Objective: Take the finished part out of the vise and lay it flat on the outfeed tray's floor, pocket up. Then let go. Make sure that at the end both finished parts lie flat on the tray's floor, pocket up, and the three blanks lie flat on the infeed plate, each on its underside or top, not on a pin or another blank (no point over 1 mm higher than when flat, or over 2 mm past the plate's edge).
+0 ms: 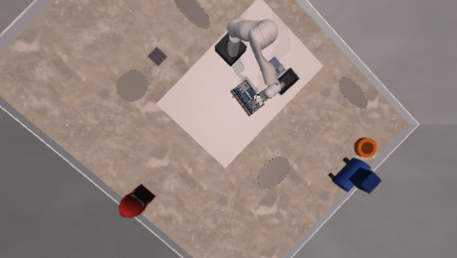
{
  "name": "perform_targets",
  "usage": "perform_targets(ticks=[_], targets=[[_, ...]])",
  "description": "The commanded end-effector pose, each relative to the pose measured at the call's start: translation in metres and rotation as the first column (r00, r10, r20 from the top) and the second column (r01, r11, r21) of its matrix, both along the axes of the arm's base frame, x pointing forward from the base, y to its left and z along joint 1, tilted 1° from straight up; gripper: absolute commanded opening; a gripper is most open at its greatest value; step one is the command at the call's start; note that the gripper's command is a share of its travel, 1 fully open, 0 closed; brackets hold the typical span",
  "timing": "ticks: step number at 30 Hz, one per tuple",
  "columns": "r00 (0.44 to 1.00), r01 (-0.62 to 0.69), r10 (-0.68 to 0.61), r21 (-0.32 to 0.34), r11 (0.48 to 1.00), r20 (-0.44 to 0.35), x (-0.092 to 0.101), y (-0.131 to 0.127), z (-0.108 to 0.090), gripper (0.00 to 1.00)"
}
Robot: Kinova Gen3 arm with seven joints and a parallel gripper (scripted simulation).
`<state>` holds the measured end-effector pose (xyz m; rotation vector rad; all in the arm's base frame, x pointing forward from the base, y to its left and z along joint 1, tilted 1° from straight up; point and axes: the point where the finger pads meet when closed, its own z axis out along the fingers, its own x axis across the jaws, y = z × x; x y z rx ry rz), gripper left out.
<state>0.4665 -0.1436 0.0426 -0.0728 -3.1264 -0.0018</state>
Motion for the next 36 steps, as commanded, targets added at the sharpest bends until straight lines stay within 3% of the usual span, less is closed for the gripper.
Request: perform_targets(ticks=[1,27,28,36], targets=[[1.000,0.000,0.000,-0.001,1.000,0.002,0.0007,-0.0001,0.0009,1.00],[1.000,0.000,0.000,-0.001,1.000,0.002,0.0007,-0.0001,0.0009,1.00],[1.000,0.000,0.000,-0.001,1.000,0.002,0.0007,-0.0001,0.0009,0.00],[1.000,0.000,0.000,-0.001,1.000,0.002,0.0007,-0.0001,0.0009,0.00]])
